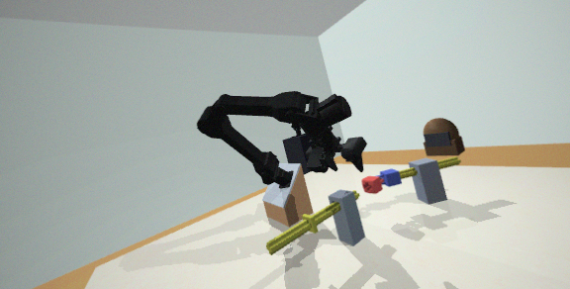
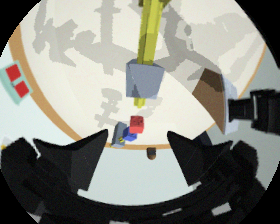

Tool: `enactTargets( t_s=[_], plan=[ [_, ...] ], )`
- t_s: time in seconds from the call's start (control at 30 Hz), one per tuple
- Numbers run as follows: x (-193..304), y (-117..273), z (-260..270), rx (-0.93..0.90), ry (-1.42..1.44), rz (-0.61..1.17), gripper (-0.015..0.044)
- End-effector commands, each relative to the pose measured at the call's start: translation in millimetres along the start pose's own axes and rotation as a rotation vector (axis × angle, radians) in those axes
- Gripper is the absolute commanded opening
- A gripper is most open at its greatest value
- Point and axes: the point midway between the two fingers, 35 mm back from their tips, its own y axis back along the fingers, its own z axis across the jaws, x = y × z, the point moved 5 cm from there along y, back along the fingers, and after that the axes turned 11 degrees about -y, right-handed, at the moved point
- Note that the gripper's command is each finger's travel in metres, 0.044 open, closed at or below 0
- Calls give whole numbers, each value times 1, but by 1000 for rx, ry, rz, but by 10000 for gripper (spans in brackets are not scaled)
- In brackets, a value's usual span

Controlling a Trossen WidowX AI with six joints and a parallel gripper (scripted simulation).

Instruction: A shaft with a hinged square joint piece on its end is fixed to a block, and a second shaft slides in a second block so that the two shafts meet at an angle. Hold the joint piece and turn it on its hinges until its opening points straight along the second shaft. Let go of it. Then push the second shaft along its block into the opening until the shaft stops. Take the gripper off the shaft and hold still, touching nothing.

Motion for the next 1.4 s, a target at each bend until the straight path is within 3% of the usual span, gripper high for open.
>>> enactTargets(
  t_s=[0.0, 0.7, 1.37],
  plan=[
    [-5, 1, 2, -3, 35, -11, 440],
    [-74, 43, 28, 4, 689, -236, 440],
    [-146, 89, 34, 208, 1300, -431, 440]
  ],
)
